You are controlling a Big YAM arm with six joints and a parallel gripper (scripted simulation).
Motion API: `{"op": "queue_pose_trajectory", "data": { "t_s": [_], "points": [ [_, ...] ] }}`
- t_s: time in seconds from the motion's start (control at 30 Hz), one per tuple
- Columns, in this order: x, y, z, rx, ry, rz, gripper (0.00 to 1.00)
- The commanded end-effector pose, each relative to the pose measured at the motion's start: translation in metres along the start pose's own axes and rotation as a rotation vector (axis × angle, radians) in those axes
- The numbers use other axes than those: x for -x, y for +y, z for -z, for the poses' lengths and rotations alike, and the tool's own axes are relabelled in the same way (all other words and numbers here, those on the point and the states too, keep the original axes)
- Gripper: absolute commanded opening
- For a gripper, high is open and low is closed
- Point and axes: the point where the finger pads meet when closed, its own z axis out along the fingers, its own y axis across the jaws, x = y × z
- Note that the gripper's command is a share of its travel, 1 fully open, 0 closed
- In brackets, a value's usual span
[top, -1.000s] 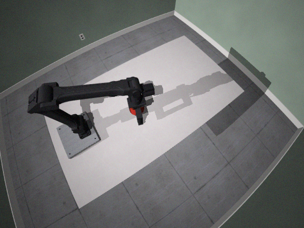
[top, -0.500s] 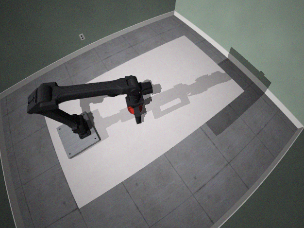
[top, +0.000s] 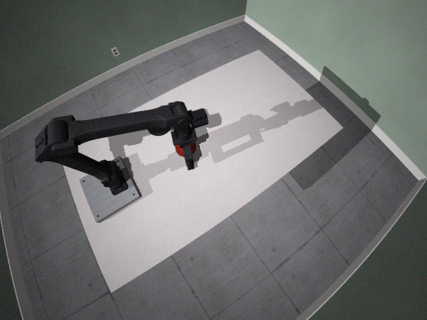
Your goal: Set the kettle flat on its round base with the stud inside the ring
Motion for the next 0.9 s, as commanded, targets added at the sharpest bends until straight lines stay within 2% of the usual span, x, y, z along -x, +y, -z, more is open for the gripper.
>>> {"op": "queue_pose_trajectory", "data": {
  "t_s": [0.0,0.03,0.1,0.17,0.57,0.6,0.67,0.87],
  "points": [
    [0.01,-0.003,0.025,-0.078,-0.015,-0.007,0.0],
    [0.014,-0.018,0.046,-0.13,-0.023,-0.009,0.0],
    [0.017,0.001,0.024,-0.077,-0.015,-0.007,0.0],
    [0.022,0.006,0.024,-0.07,-0.015,-0.006,0.0],
    [0.05,0.024,0.023,-0.067,-0.019,-0.006,0.0],
    [0.056,0.013,0.04,-0.107,-0.03,-0.008,0.0],
    [0.059,0.03,0.023,-0.066,-0.019,-0.006,0.0],
    [0.077,0.039,0.026,-0.073,-0.022,-0.006,0.0]
  ]
}}
